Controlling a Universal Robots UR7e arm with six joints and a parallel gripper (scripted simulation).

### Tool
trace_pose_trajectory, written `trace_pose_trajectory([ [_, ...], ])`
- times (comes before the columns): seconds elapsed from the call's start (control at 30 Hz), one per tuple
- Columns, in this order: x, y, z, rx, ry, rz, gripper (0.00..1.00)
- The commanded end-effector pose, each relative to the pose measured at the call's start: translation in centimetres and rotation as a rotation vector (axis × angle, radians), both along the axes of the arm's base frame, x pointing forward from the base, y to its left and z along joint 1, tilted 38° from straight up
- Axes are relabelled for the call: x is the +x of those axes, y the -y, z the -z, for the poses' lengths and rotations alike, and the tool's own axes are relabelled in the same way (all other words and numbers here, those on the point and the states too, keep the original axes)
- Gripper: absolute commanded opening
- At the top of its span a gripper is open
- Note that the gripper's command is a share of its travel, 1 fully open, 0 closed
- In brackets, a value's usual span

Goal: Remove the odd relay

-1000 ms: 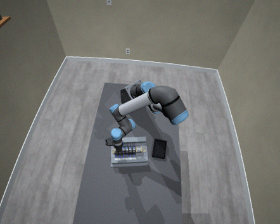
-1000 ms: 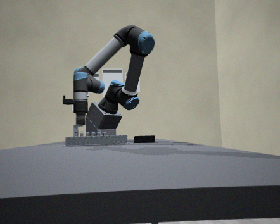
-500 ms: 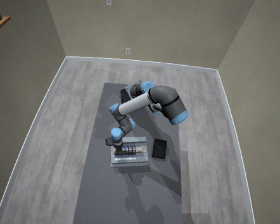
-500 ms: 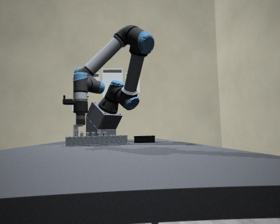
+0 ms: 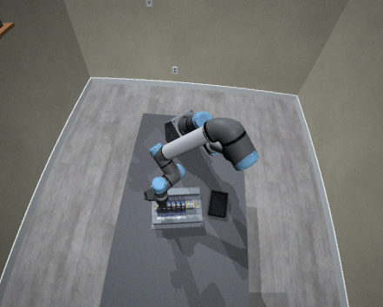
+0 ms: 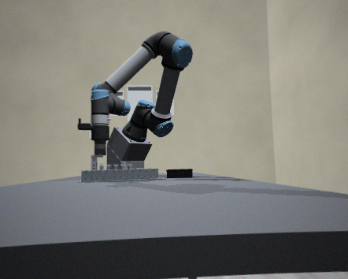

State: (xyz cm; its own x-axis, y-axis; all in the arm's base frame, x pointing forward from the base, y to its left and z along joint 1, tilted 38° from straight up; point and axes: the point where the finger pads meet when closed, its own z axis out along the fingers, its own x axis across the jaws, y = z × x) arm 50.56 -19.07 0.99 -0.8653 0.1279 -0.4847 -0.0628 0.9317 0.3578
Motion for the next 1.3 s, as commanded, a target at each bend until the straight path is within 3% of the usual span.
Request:
trace_pose_trajectory([
  [0.0, 0.03, 0.05, -0.05, -0.001, -0.009, -0.003, 0.00],
  [0.8, 0.11, 0.07, -0.12, -0.004, -0.043, -0.016, 0.00],
  [1.27, 0.05, 0.07, -0.09, -0.002, -0.012, -0.004, 0.00],
])
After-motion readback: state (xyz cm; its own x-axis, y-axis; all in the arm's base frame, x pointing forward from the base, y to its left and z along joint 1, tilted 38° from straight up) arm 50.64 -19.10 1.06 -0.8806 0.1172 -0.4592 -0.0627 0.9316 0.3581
